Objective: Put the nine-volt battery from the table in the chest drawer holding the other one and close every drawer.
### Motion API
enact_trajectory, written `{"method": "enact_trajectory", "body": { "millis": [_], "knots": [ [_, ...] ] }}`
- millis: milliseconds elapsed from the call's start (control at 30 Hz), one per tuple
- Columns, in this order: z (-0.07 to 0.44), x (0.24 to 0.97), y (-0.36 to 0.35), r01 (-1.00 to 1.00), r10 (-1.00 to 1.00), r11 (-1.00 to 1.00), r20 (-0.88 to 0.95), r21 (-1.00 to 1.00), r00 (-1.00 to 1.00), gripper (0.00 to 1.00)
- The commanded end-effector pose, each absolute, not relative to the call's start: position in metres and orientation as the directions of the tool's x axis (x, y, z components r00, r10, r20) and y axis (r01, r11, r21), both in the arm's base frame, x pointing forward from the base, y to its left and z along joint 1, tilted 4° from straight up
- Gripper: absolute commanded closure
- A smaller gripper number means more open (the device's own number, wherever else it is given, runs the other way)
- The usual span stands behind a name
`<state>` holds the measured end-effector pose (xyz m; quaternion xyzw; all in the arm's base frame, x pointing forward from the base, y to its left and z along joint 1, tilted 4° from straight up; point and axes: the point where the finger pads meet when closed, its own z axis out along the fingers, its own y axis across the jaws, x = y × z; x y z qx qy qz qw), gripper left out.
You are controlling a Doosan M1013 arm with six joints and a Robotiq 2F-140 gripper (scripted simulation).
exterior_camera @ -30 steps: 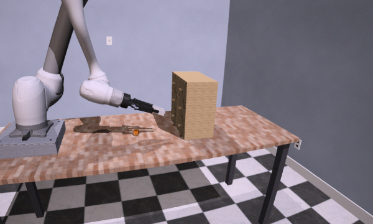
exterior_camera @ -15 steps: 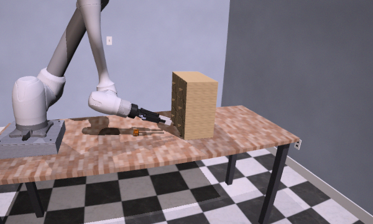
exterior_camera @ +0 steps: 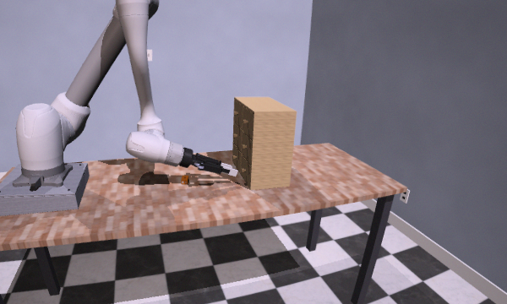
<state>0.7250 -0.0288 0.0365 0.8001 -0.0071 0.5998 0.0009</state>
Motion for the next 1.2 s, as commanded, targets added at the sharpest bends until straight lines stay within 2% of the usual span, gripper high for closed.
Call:
{"method": "enact_trajectory", "body": {
  "millis": [0,1167],
  "knots": [
    [0.036,0.725,-0.029,-0.012,-0.010,-1.000,0.960,-0.007,0.280,0.80],
    [0.037,0.741,-0.029,-0.012,-0.010,-1.000,0.960,-0.007,0.280,0.80]
  ]
}}
